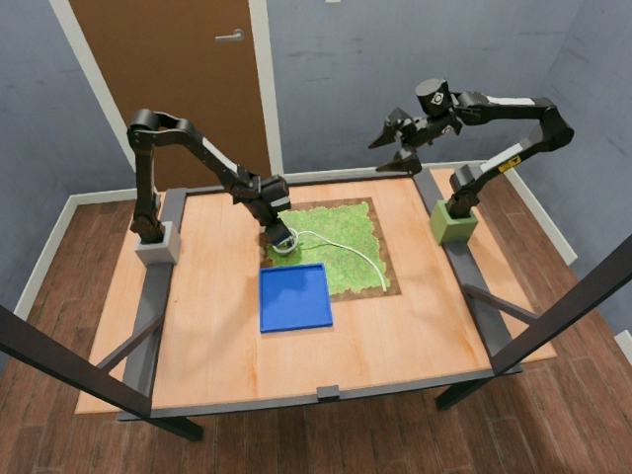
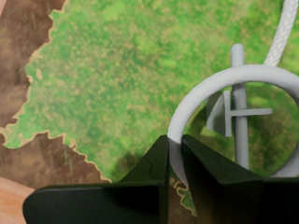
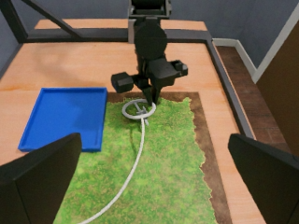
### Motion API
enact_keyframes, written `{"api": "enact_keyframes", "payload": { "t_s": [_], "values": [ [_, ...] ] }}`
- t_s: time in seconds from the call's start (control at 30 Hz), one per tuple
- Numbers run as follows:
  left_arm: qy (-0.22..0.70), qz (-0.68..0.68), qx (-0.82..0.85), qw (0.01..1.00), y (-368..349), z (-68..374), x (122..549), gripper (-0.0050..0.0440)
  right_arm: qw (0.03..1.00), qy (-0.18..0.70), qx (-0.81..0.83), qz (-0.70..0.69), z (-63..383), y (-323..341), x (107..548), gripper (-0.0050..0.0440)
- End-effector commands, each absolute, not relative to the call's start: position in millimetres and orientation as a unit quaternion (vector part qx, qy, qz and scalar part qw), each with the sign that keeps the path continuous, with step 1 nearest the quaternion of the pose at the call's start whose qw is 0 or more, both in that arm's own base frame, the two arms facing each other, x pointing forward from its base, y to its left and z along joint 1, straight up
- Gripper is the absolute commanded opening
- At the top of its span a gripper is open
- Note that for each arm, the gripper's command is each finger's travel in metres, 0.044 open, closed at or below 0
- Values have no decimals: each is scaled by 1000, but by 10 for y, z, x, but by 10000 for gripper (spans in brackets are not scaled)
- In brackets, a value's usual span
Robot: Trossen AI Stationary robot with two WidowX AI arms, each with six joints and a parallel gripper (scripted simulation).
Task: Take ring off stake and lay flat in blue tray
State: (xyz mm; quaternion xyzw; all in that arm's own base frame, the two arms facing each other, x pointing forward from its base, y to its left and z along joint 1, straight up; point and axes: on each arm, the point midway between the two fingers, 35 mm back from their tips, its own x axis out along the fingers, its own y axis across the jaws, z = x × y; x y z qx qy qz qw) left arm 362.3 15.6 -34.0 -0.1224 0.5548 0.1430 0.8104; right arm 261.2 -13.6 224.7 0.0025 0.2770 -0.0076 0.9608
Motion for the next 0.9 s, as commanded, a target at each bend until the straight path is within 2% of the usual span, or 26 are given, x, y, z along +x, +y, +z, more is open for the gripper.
{"api": "enact_keyframes", "payload": {
  "t_s": [0.0,0.43,0.87],
  "values": [
    [567,139,-128,801,175,-216,3743,-50,963,268,2,-9,2320,-137,2613,440],
    [654,131,-140,732,199,-27,3803,-50,963,268,2,-9,2320,-137,2613,440],
    [674,130,-143,713,199,35,3818,-50,963,268,2,-9,2320,-137,2613,440]
  ]
}}
